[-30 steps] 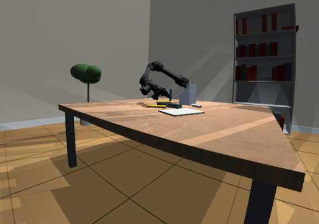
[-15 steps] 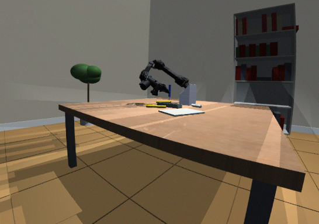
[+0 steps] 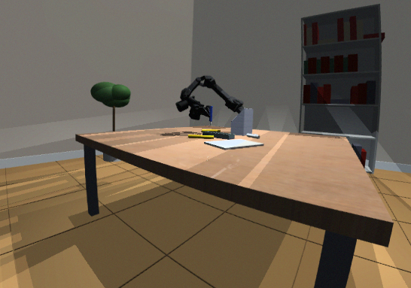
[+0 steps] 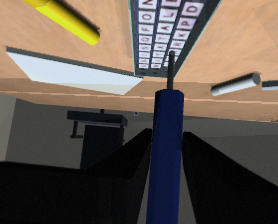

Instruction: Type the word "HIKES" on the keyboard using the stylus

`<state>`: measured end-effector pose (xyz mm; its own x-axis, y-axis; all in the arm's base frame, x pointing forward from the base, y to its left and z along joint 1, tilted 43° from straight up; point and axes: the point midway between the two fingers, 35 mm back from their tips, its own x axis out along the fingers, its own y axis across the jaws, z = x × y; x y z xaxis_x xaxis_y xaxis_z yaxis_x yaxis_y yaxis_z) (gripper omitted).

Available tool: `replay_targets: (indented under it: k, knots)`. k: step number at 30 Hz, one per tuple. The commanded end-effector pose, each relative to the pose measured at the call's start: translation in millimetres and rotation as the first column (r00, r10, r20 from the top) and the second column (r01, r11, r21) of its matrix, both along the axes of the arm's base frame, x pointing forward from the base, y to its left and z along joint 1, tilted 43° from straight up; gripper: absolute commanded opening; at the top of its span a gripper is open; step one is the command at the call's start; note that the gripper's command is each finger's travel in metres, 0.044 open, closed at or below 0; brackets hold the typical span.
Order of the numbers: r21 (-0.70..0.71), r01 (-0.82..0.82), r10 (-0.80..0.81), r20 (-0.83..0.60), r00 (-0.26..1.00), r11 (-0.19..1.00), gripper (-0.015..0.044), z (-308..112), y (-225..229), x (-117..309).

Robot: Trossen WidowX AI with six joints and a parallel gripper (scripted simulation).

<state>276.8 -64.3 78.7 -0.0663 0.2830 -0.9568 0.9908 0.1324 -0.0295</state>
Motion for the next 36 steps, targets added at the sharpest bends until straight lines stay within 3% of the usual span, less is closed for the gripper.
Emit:
replay_targets:
  k: [1,27,30,36]
  knots:
    - [0.009,0.047,-0.047,0.039,0.998,0.999,0.0,7.0,-2.7,-0.7]
    - [0.008,0.047,-0.047,0.039,0.998,0.999,0.0,-18.1,-26.7,1.0]
    - [0.008,0.047,-0.047,0.039,0.998,0.999,0.0079,-19.2,-28.0,2.6]
    - [0.007,0.047,-0.047,0.039,0.998,0.999,0.0081,-20.1,-28.9,2.9]
